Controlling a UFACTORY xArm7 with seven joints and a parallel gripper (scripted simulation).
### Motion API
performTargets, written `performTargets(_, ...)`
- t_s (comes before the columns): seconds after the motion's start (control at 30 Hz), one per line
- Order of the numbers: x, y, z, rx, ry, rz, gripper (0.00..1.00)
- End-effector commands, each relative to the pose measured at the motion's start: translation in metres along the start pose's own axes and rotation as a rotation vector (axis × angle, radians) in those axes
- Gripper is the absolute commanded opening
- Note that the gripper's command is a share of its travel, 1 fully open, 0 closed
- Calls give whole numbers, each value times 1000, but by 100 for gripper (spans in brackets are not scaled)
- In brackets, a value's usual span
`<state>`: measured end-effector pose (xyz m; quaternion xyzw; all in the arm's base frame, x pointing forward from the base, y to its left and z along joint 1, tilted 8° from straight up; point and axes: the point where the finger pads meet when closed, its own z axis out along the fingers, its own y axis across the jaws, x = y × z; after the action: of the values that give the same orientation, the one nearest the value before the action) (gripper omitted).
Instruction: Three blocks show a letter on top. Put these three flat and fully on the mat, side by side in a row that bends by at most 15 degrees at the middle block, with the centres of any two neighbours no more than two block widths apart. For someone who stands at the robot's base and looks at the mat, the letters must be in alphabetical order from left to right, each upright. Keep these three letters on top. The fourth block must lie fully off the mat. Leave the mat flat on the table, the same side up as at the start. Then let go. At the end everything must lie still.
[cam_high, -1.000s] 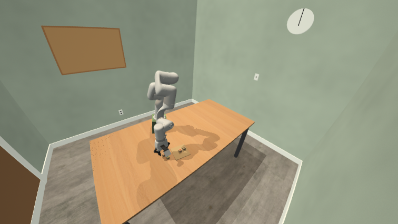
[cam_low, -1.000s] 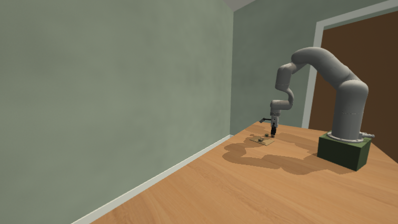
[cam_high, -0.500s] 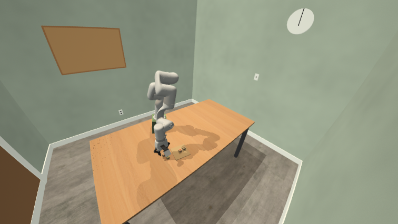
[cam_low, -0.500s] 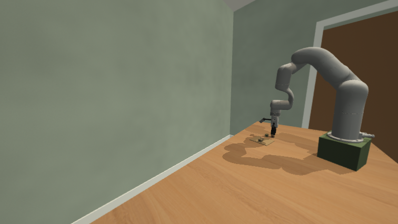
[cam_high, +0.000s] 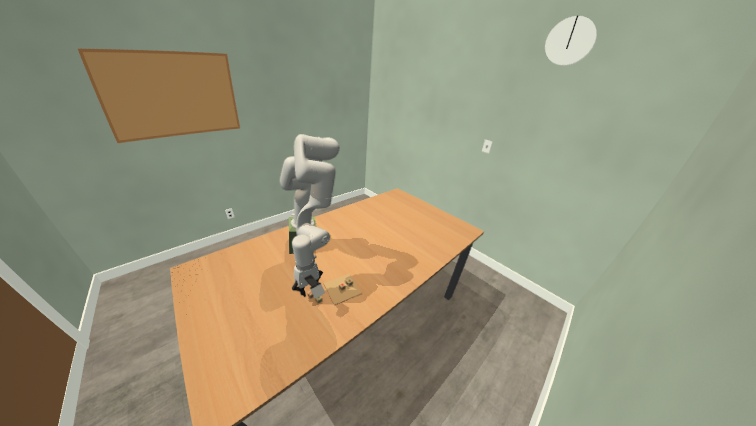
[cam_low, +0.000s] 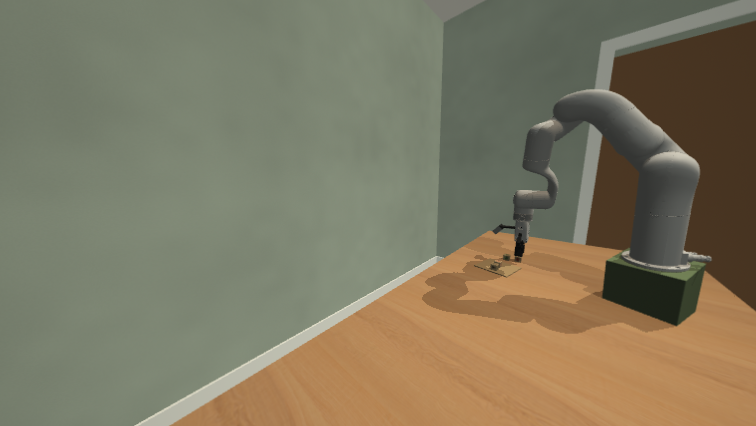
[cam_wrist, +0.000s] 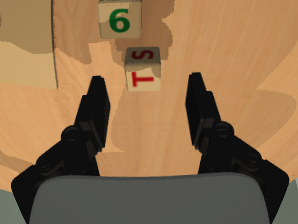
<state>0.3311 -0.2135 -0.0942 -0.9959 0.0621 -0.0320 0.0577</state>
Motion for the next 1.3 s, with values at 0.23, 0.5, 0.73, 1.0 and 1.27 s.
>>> performTargets(0.23, 1, 1, 1, -2, 3, 0, 63)
performTargets(0.5, 1, 1, 13, -2, 3, 0, 63)
performTargets(0.73, 1, 1, 22, -2, 3, 0, 63)
performTargets(1.0, 1, 1, 28, -2, 3, 0, 63)
performTargets(1.27, 1, 1, 28, -2, 3, 0, 63)
